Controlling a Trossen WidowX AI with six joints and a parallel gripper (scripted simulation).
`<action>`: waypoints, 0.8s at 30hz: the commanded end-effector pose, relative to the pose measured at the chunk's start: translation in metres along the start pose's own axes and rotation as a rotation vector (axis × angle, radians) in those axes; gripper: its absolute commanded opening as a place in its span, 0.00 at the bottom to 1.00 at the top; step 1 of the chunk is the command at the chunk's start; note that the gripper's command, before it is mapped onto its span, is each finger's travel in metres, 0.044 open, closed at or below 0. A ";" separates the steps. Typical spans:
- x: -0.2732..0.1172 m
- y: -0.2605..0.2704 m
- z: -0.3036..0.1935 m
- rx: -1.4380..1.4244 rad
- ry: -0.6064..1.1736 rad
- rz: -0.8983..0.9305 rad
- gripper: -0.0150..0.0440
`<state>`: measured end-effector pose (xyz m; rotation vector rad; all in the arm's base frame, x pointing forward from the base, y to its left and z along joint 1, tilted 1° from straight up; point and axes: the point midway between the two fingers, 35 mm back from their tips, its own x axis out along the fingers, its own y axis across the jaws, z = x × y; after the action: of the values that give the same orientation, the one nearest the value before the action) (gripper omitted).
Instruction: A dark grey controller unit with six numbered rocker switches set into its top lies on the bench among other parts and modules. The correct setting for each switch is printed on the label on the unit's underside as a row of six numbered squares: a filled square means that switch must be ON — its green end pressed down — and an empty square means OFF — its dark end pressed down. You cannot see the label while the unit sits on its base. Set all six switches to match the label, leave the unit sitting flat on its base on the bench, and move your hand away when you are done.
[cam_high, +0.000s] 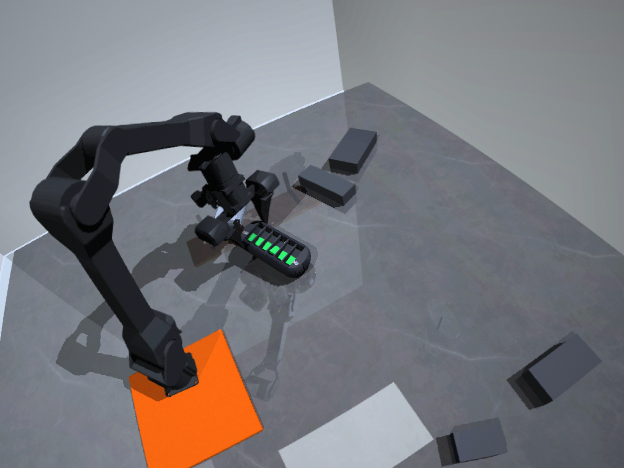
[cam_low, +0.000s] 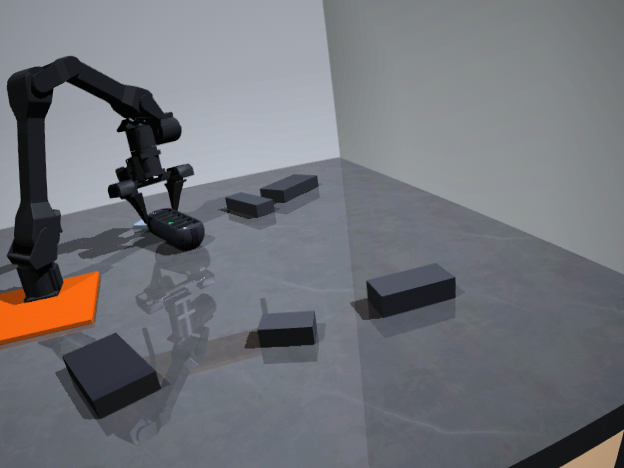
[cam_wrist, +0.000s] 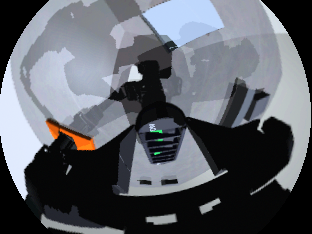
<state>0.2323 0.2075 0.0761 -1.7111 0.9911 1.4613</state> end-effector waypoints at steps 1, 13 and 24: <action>-0.007 -0.003 -0.004 0.003 -0.007 -0.014 0.82; -0.012 -0.003 -0.009 0.003 -0.026 -0.014 0.82; -0.018 -0.002 -0.014 0.003 -0.044 -0.014 0.82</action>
<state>0.2360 0.1999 0.0896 -1.6754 0.9715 1.4899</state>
